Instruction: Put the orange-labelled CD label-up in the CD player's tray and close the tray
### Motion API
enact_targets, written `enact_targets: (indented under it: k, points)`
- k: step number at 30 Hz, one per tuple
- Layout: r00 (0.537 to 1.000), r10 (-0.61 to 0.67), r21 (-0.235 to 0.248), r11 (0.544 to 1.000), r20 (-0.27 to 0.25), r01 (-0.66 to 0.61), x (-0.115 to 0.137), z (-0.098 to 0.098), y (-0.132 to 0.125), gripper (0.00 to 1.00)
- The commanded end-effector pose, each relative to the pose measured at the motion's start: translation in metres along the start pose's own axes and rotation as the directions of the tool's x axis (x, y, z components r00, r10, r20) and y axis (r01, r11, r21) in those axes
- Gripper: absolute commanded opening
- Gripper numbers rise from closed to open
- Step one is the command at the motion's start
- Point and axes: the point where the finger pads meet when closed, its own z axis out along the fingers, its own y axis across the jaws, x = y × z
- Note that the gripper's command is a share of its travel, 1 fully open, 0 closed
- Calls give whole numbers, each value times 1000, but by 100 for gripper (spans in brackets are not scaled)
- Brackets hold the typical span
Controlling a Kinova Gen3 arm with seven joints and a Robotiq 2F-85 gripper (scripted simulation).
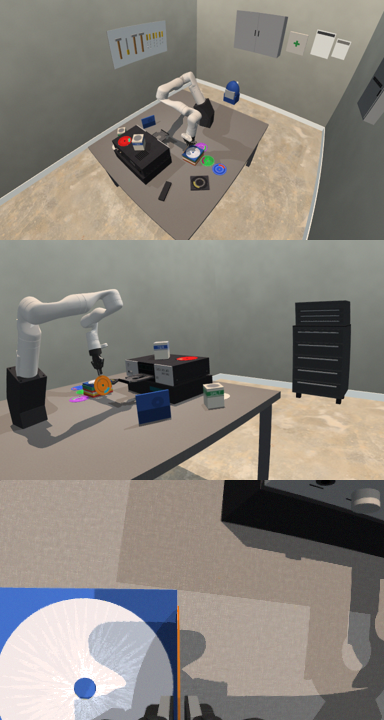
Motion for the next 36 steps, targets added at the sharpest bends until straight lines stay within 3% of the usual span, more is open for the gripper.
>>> enact_targets:
  k: [1,36]
  points:
    - [1000,0,1,1000,-2,0,1,-1,0,16]
    - [1000,0,1,1000,-2,0,1,4,0,16]
